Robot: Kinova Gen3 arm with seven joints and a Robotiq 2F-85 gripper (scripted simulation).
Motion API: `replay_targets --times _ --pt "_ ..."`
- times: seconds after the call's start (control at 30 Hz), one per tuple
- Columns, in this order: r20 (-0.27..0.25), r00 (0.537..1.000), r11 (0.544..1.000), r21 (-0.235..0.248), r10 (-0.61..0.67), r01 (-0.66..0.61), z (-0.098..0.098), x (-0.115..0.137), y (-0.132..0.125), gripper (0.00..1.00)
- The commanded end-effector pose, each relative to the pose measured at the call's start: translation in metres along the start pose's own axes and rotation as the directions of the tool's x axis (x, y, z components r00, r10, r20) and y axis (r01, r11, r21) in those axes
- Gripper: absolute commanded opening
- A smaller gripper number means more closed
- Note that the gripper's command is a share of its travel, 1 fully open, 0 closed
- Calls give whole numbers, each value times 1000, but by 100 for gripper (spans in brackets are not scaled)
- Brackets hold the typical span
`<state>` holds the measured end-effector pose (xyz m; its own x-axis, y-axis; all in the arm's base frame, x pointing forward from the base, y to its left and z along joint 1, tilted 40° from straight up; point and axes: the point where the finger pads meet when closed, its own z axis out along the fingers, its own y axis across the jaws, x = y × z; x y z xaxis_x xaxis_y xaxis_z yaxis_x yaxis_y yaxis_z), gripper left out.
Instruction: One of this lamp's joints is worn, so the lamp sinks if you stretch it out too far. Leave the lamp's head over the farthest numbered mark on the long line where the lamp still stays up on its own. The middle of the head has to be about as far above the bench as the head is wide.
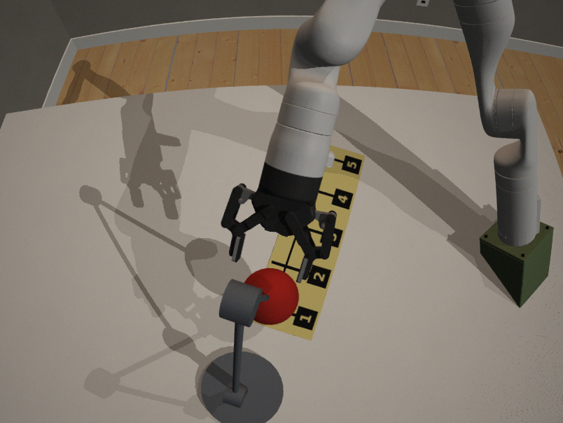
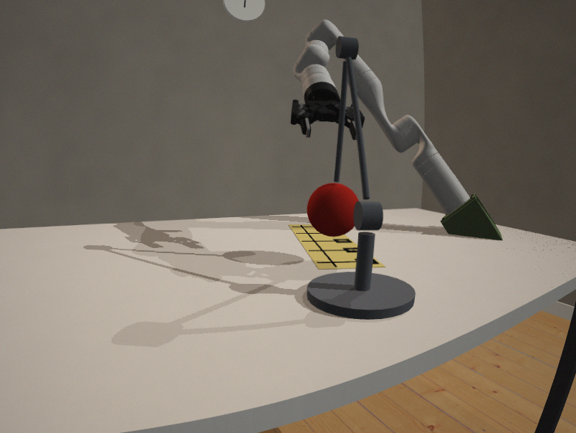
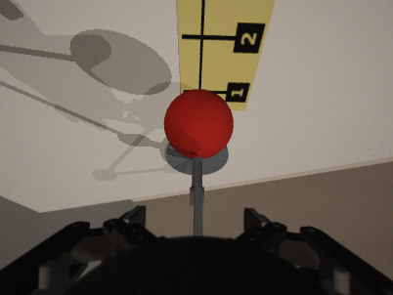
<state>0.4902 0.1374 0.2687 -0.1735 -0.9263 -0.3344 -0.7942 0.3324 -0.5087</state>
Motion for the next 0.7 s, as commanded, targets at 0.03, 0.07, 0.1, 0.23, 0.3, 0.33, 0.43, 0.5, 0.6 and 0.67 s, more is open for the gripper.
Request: replay_targets --times 0.03,0.07,0.1,0.23,0.3,0.33,0.43,0.5,0.6,0.67 --pt "-11 1000 1000 -2 -2 1 11 2 0 100" --pt "-11 1000 1000 -2 -2 2 14 2 0 100" --pt "-12 1000 1000 -1 -3 3 16 1 0 100" --pt "-14 1000 1000 1 -6 6 26 -1 0 100" --pt "-15 1000 1000 2 -7 7 32 -2 0 100" --pt "-15 1000 1000 3 -8 8 34 -2 0 100" --pt "-17 1000 1000 5 -10 10 42 -3 -1 100" --pt "-17 1000 1000 5 -10 10 42 -3 -1 100" --pt "-21 1000 1000 2 -10 10 44 -2 0 100" --pt "-25 1000 1000 1 -10 10 46 -1 1 100"
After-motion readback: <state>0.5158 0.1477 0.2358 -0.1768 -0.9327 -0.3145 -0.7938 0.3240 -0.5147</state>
